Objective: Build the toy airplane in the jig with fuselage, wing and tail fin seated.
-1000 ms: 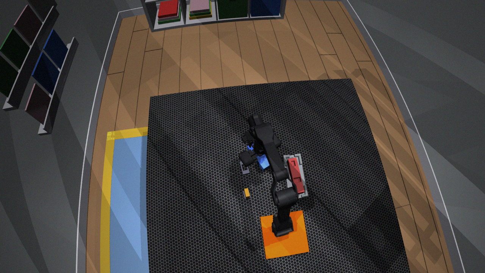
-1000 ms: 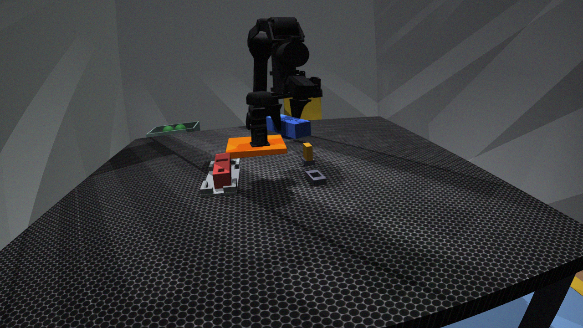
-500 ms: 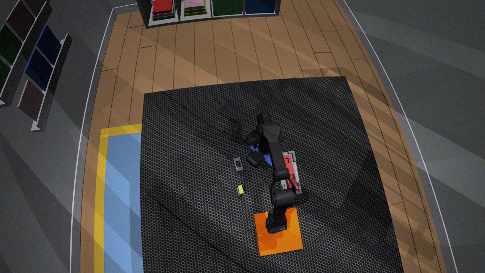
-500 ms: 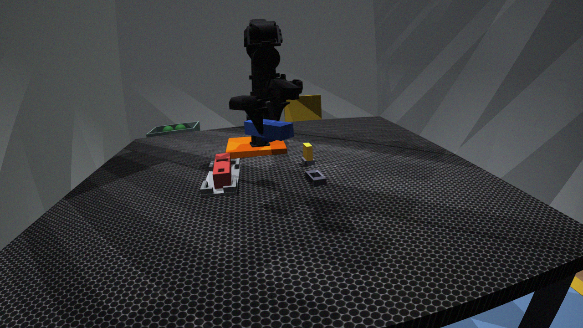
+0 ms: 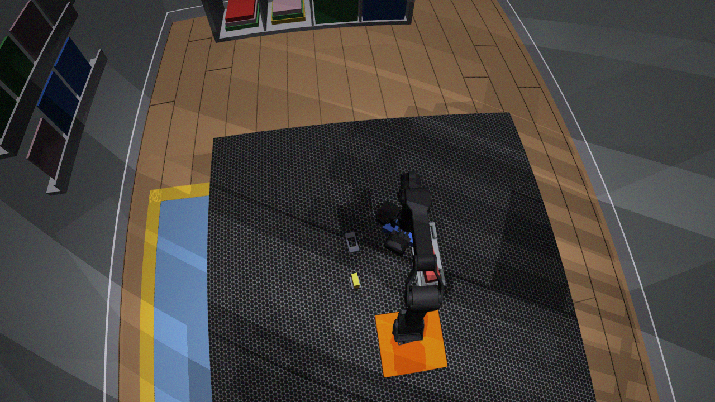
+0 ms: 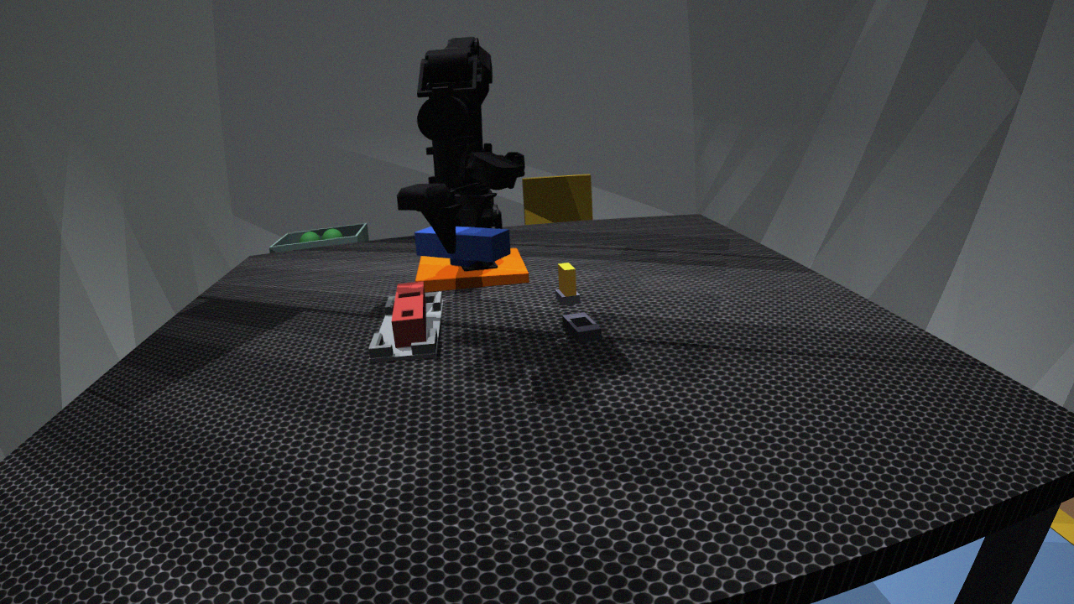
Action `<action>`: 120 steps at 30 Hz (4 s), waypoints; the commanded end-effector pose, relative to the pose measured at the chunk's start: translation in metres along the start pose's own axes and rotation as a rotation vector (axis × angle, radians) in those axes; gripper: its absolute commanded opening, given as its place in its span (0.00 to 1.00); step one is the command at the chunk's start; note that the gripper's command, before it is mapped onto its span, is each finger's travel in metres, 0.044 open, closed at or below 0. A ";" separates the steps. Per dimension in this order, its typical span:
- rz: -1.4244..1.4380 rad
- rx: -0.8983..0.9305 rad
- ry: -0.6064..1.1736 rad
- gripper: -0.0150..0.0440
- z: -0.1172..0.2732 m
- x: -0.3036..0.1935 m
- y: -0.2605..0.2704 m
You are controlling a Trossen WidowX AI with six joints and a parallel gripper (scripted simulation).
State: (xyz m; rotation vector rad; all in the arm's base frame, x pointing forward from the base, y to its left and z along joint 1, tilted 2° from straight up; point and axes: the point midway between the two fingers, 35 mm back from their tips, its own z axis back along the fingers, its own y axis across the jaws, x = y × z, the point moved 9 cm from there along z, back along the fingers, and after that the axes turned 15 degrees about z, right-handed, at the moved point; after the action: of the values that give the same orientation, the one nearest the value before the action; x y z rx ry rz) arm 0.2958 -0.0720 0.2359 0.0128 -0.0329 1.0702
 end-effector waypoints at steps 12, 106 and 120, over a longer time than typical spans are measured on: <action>0.236 -0.011 0.008 0.25 -0.008 -0.045 0.010; 0.674 0.003 0.008 0.39 -0.063 -0.112 0.039; 0.674 0.003 0.008 1.00 -0.063 -0.112 0.039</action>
State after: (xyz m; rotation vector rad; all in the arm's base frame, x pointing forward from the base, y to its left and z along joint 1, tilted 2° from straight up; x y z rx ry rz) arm 0.2091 -0.1496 0.1690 0.0006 -0.0287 1.7445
